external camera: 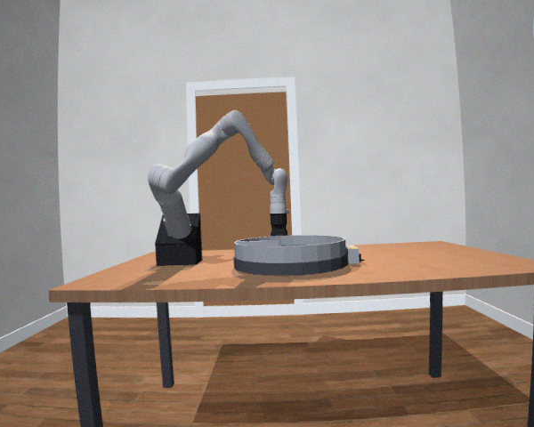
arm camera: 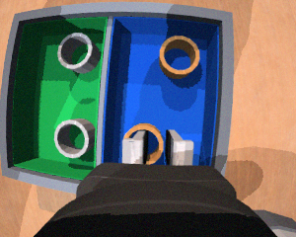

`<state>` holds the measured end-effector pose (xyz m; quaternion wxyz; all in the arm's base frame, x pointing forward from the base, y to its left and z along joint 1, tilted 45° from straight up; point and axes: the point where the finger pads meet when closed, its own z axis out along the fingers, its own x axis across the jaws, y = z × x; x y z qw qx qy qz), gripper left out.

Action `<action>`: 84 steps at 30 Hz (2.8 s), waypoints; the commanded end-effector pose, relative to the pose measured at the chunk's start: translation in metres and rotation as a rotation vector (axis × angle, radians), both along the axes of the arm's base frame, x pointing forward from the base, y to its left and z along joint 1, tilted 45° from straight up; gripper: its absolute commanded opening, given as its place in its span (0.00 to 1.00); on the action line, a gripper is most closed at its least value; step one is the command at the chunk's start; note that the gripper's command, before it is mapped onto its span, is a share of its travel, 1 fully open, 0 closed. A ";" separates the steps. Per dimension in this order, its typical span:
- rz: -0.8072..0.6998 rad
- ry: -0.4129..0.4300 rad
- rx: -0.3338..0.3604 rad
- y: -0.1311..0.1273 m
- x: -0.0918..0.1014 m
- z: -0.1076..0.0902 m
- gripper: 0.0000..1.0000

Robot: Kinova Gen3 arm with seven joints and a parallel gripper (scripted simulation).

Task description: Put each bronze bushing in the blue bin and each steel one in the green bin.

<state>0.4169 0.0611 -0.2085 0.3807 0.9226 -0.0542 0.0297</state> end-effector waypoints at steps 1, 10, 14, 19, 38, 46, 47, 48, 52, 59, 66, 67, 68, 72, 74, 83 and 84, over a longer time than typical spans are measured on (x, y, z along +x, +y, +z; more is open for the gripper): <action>0.001 -0.001 0.002 0.001 0.001 0.000 0.42; 0.001 -0.001 0.002 0.001 0.001 0.000 0.42; 0.001 -0.001 0.002 0.001 0.001 0.000 0.42; 0.001 -0.001 0.002 0.001 0.001 0.000 0.42; 0.001 -0.001 0.002 0.001 0.001 0.000 0.42; 0.001 -0.001 0.002 0.001 0.001 0.000 0.42; 0.001 -0.001 0.002 0.001 0.001 0.000 0.42; 0.001 -0.001 0.002 0.001 0.001 0.000 0.42; 0.001 -0.001 0.002 0.001 0.001 0.000 0.42; 0.001 -0.001 0.001 0.004 0.001 0.004 0.42; 0.001 -0.001 0.001 0.004 0.001 0.004 0.42; 0.001 -0.001 0.001 0.004 0.001 0.004 0.42; 0.001 -0.001 0.001 0.005 0.001 0.004 0.42; 0.001 -0.001 0.001 0.006 0.001 0.006 0.42; 0.001 -0.001 0.001 0.006 0.001 0.006 0.42; 0.001 -0.001 0.001 0.009 0.001 0.008 0.42; 0.001 -0.001 0.001 0.009 0.001 0.008 0.42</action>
